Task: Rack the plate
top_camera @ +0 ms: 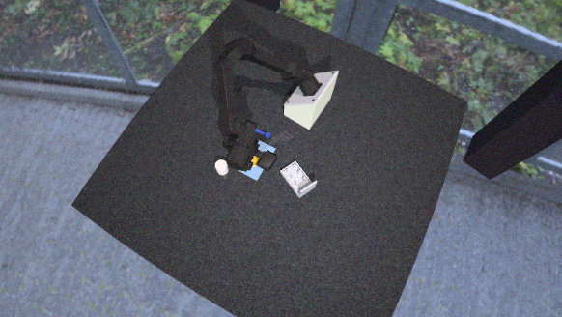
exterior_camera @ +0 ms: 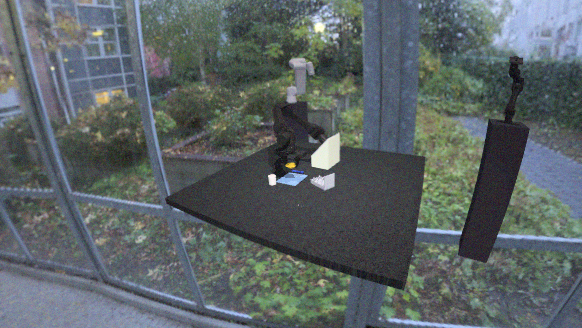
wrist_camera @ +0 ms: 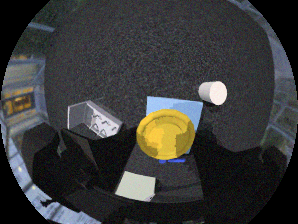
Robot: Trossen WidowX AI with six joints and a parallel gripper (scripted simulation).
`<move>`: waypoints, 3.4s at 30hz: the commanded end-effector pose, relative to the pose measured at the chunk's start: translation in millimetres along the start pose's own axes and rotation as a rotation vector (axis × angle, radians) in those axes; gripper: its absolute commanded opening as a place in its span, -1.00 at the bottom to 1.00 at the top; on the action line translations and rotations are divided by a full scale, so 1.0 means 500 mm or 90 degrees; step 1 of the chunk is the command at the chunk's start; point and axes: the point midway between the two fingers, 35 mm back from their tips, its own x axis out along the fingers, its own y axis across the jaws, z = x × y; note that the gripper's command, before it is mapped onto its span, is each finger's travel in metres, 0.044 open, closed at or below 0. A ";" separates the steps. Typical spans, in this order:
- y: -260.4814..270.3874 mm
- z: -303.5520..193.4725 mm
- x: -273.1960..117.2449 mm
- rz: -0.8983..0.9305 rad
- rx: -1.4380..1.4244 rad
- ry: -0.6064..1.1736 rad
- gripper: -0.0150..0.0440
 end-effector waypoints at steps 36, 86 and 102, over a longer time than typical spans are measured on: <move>0.173 -0.185 -0.157 -0.002 0.272 0.002 -0.49; 0.229 -0.219 0.048 0.504 -0.245 0.054 -0.49; 0.230 -0.214 0.083 0.633 -0.375 -0.132 -0.49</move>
